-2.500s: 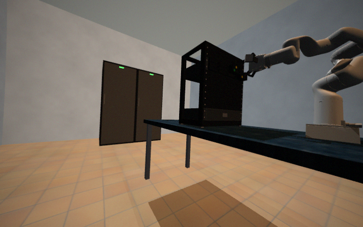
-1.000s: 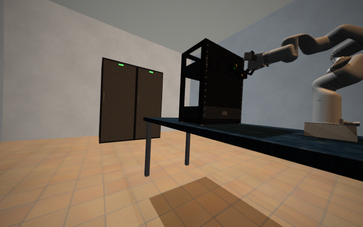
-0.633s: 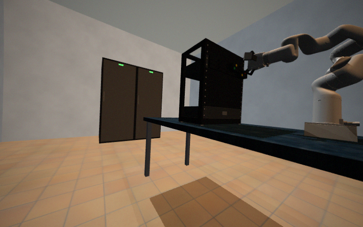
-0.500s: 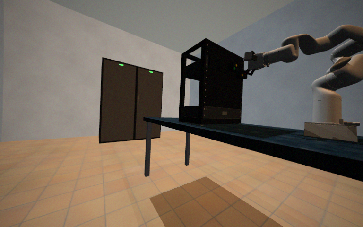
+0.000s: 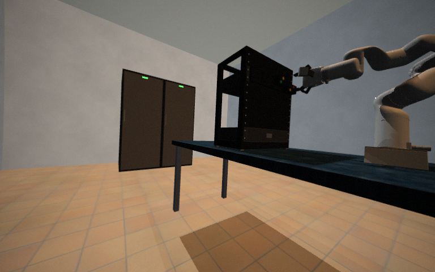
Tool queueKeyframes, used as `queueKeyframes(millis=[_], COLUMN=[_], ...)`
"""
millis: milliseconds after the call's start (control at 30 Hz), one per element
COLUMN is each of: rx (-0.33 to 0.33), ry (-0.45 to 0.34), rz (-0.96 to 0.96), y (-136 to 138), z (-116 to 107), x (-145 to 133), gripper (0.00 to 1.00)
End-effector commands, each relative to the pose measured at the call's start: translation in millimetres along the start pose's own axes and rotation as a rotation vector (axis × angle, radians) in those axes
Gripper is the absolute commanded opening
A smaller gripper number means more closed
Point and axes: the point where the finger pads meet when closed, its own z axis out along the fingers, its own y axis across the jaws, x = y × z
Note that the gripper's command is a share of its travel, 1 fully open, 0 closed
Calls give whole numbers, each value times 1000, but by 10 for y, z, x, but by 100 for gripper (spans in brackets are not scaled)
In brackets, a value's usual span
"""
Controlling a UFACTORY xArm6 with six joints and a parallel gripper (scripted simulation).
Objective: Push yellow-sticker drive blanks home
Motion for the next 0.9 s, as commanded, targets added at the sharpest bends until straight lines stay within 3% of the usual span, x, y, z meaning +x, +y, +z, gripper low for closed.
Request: queueKeyframes(millis=[0,200,867], rx=[-1,-1,-1], ry=[7,7,7], rz=[2,2,2], y=[-64,-127,-143], z=[-108,-176,-195], x=[-299,-506,-562], gripper=[100,100,100])
